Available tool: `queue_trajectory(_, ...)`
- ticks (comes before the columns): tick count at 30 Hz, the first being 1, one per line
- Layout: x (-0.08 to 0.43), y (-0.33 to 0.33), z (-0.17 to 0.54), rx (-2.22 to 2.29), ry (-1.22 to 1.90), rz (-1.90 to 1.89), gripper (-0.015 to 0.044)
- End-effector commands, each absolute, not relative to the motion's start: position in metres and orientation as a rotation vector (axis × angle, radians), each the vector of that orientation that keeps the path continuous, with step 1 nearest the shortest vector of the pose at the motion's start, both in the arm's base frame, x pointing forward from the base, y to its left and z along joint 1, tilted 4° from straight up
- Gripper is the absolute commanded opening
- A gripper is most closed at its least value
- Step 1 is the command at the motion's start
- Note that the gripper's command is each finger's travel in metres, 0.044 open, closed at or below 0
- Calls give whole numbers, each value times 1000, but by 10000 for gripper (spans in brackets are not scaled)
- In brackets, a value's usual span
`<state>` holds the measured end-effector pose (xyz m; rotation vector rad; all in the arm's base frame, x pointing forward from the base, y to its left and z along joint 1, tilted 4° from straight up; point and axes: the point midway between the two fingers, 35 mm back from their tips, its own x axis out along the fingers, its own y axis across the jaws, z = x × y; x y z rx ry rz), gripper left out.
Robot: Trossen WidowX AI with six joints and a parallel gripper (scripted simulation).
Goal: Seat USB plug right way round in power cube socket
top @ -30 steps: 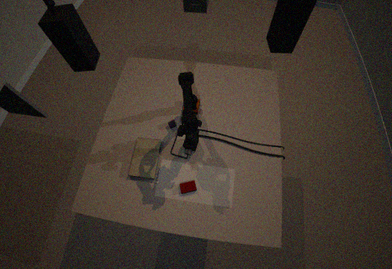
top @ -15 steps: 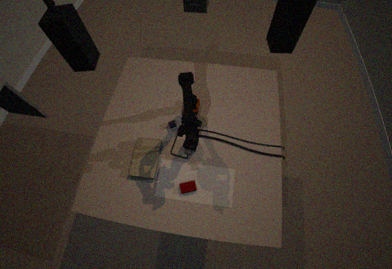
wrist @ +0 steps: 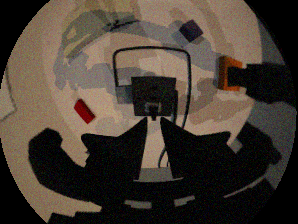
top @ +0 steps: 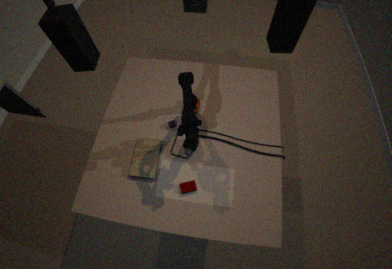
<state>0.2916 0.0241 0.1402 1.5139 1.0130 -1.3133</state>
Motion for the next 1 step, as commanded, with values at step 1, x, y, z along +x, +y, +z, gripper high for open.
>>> queue_trajectory(1, 292, 24, 144, 1515, 1012, -1313, 95)
